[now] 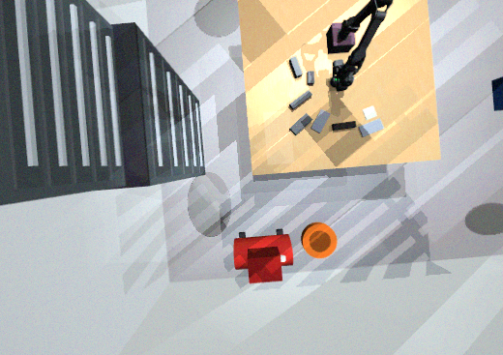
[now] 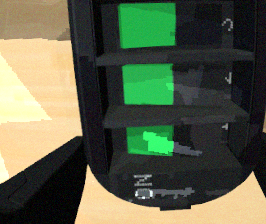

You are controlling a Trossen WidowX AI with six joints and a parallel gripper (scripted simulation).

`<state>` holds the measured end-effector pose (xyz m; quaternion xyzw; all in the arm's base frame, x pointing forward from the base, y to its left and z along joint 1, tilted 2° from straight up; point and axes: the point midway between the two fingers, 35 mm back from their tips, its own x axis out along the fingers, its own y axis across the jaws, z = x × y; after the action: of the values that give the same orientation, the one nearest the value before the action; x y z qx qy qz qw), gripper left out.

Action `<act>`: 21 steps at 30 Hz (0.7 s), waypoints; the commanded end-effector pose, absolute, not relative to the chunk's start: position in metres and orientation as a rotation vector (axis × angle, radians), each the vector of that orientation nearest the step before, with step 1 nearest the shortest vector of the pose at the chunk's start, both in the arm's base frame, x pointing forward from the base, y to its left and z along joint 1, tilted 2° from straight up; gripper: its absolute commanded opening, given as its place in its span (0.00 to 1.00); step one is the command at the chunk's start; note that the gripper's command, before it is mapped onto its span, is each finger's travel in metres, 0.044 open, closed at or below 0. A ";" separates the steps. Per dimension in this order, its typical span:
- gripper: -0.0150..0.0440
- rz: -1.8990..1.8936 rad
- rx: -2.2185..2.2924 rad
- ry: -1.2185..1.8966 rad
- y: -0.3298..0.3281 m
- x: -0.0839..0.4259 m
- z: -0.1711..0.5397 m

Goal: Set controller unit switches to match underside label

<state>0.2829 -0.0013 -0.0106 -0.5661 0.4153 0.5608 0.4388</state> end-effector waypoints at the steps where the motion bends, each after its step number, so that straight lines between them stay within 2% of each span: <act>1: 0.83 1.400 -1.405 1.023 -0.001 0.283 -0.013; 18: 0.83 1.395 -1.406 1.033 -0.003 0.283 -0.018; 21: 0.96 1.395 -1.406 1.032 -0.003 0.283 -0.019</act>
<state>0.2834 -0.0032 -0.0186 -0.5659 0.4154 0.5611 0.4386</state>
